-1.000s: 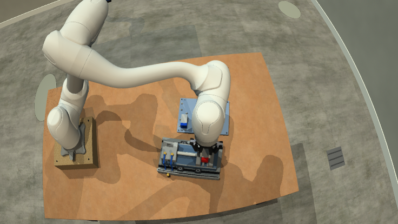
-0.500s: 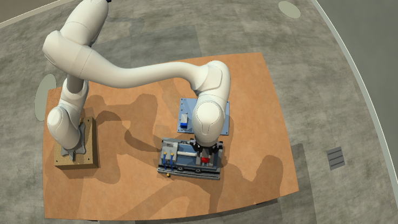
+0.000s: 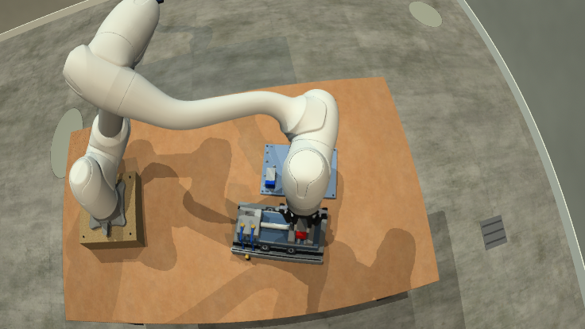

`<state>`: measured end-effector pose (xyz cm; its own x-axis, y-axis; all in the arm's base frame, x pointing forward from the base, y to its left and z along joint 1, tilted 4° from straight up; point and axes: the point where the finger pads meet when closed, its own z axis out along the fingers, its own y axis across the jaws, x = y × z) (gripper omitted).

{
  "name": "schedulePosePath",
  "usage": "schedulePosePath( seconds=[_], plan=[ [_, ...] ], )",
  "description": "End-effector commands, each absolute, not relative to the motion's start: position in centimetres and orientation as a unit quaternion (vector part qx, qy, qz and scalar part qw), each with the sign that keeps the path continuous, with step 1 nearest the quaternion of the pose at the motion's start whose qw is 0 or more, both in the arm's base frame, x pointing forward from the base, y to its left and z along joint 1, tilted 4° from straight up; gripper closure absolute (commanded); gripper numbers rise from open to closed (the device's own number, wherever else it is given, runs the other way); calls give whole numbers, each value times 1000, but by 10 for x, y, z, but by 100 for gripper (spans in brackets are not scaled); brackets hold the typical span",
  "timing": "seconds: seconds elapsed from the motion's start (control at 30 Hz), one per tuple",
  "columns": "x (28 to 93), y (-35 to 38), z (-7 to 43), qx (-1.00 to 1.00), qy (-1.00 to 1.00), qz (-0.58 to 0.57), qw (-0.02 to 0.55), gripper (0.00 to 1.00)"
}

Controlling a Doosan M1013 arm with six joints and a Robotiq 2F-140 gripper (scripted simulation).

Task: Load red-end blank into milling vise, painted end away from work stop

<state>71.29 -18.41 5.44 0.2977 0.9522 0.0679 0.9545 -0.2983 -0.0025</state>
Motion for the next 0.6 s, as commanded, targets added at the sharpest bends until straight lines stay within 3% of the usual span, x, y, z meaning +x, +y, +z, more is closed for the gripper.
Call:
schedulePosePath(
  seconds=[0.0,0.57],
  plan=[
    [713,-184,54,-805,-592,-27,21,100],
    [713,-184,53,-805,-592,-27,21,100]
  ],
)
